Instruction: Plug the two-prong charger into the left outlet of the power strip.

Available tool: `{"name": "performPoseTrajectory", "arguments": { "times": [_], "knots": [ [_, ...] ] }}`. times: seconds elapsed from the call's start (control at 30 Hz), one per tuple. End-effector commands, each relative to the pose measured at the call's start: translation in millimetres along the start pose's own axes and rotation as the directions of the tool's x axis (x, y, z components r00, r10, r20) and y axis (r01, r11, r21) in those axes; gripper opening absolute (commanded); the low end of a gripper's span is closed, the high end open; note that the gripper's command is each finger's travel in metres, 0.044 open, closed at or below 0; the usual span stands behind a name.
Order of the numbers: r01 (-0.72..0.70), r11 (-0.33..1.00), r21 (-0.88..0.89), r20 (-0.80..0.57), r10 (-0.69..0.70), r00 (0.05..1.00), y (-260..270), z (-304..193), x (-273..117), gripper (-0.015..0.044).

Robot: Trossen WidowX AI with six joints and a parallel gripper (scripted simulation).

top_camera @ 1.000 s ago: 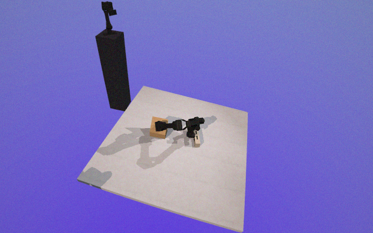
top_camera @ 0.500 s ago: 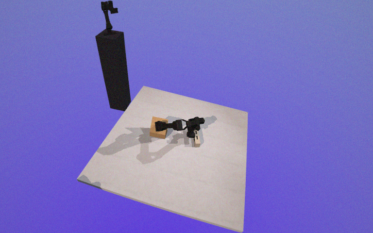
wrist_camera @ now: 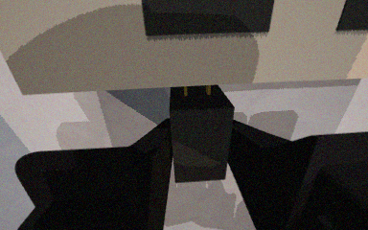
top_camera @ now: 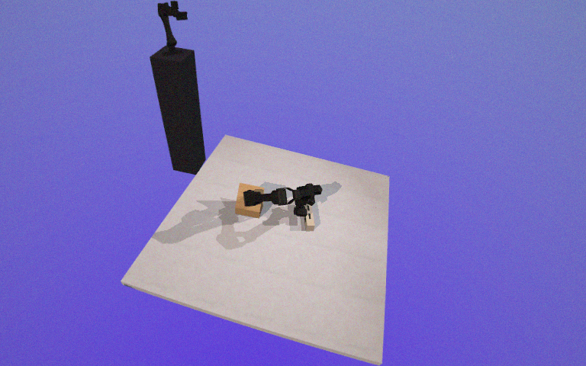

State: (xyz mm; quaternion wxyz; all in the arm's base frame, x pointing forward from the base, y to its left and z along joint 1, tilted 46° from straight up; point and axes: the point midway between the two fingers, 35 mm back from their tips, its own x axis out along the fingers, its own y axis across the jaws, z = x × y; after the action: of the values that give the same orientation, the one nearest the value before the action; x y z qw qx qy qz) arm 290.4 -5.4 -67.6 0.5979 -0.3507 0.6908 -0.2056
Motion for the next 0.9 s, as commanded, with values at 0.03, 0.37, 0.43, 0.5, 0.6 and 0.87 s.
{"name": "performPoseTrajectory", "arguments": {
  "times": [0.03,0.37,0.43,0.5,0.6,0.87],
  "knots": [
    [0.003,1.000,-0.004,0.003,-0.003,1.000,-0.8,2.8,-1.0,0.0000],
    [0.003,1.000,-0.004,0.003,-0.003,1.000,-0.8,5.4,-1.1,0.0000],
    [0.003,1.000,-0.004,0.003,-0.003,1.000,-0.8,5.9,-1.1,0.0000],
    [0.003,1.000,-0.004,0.003,-0.003,1.000,-0.8,6.4,-1.2,0.0000],
    [0.003,1.000,-0.004,0.003,-0.003,1.000,-0.8,7.1,-1.4,0.0000],
    [0.003,1.000,-0.004,0.003,-0.003,1.000,-0.9,9.0,-1.6,0.0000]
  ]
}}
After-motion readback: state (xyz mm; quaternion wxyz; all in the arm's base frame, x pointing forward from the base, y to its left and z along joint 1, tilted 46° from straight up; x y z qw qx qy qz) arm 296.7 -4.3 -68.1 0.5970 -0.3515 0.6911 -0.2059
